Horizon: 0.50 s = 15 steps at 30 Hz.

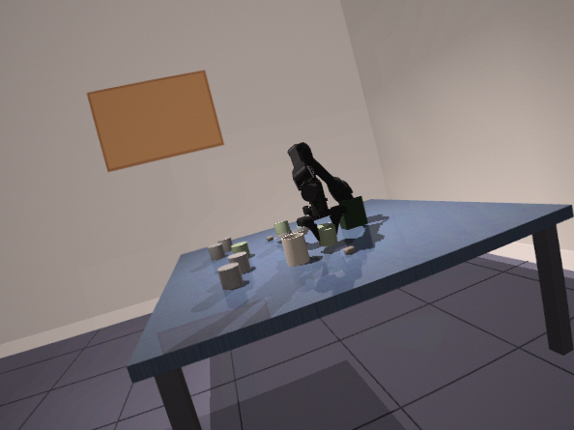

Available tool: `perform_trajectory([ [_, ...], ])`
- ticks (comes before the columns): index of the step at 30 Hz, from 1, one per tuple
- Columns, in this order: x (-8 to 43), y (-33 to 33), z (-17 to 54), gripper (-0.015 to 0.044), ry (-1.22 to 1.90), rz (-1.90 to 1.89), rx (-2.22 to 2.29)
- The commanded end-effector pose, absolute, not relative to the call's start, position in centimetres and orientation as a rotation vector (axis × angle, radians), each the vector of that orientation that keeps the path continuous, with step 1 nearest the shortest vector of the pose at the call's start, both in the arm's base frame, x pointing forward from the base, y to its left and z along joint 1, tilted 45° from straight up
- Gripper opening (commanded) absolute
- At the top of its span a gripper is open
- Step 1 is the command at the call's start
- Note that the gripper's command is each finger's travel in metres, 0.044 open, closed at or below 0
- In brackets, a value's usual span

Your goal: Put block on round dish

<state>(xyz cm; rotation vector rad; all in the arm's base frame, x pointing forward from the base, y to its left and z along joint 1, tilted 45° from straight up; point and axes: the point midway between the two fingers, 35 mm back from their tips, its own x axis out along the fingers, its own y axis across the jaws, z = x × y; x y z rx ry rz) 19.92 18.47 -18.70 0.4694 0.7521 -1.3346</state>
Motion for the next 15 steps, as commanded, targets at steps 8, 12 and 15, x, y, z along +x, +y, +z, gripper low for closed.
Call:
perform_trajectory([
  [8, 20.0, 17.7, -19.6, 0.0, 0.753, -1.322, 0.467],
  [12, 20.1, 17.2, -20.0, 0.0, 0.752, -1.322, 0.467],
  [15, 20.1, 16.9, -20.4, 0.0, 0.752, -1.322, 0.467],
])
